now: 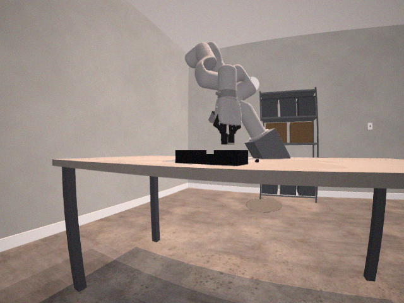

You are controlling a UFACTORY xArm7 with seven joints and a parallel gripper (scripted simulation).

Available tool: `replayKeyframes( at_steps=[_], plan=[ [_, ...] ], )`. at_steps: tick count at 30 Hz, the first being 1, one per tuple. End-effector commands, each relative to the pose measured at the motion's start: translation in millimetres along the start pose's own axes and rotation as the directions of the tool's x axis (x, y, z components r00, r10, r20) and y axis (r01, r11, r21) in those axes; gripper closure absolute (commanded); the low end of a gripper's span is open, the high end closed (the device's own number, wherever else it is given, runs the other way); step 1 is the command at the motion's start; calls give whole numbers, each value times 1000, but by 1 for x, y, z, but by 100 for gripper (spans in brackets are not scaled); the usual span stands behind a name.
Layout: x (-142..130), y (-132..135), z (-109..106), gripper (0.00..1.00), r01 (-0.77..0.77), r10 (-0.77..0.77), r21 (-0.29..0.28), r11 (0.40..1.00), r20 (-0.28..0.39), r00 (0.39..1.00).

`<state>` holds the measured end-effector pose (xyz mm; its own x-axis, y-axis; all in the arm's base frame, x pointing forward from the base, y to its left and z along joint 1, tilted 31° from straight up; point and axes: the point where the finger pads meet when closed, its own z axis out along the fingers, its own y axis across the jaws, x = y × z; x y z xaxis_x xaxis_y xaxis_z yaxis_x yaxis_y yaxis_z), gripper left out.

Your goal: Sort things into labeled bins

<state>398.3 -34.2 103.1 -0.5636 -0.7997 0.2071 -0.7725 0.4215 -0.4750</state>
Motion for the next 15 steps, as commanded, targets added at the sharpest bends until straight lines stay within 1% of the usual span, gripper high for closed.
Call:
replayKeyframes(
  at_steps=[1,6,12,15],
  plan=[
    [-3,-19,0,100,130,-130,-4,992,2,992],
    [-5,-49,0,100,253,-253,4,967,1,967],
    [-8,-84,0,100,387,-387,2,922,2,922],
    [-8,-89,0,100,410,-410,-3,912,3,912]
  ],
)
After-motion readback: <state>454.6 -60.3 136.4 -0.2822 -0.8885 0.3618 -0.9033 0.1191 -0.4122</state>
